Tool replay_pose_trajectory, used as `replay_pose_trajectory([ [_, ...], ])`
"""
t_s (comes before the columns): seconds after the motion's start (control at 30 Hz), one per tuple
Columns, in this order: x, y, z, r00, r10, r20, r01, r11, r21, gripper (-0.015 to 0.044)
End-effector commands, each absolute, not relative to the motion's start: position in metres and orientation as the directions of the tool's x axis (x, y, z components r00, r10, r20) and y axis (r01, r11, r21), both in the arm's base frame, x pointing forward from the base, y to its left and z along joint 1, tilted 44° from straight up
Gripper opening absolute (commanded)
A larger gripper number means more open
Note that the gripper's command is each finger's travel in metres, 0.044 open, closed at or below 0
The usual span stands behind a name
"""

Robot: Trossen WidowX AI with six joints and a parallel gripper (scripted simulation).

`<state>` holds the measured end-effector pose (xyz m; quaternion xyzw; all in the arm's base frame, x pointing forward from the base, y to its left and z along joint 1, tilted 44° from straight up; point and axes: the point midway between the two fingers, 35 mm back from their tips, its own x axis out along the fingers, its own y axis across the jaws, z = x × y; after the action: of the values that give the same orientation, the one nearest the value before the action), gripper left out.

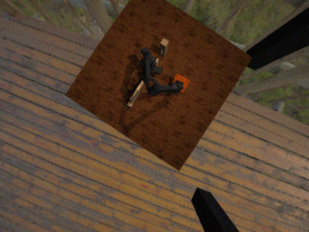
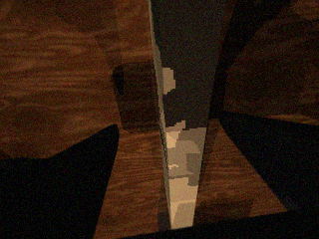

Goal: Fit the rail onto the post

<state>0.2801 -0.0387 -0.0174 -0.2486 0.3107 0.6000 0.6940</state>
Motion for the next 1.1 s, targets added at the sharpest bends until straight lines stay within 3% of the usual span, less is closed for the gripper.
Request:
replay_pose_trajectory([
  [0.0, 0.2805, -0.0374, -0.0185, 0.092, 0.681, -0.726, -0.986, 0.163, 0.028, 0.0387],
  [0.4, 0.2805, -0.0374, -0.0185, 0.092, 0.681, -0.726, -0.986, 0.163, 0.028, 0.0072],
  [0.67, 0.2805, -0.0374, -0.0185, 0.092, 0.681, -0.726, -0.986, 0.163, 0.028, 0.0],
  [1.07, 0.2805, -0.0378, -0.0185, 0.092, 0.681, -0.726, -0.986, 0.163, 0.028, 0.0],
])
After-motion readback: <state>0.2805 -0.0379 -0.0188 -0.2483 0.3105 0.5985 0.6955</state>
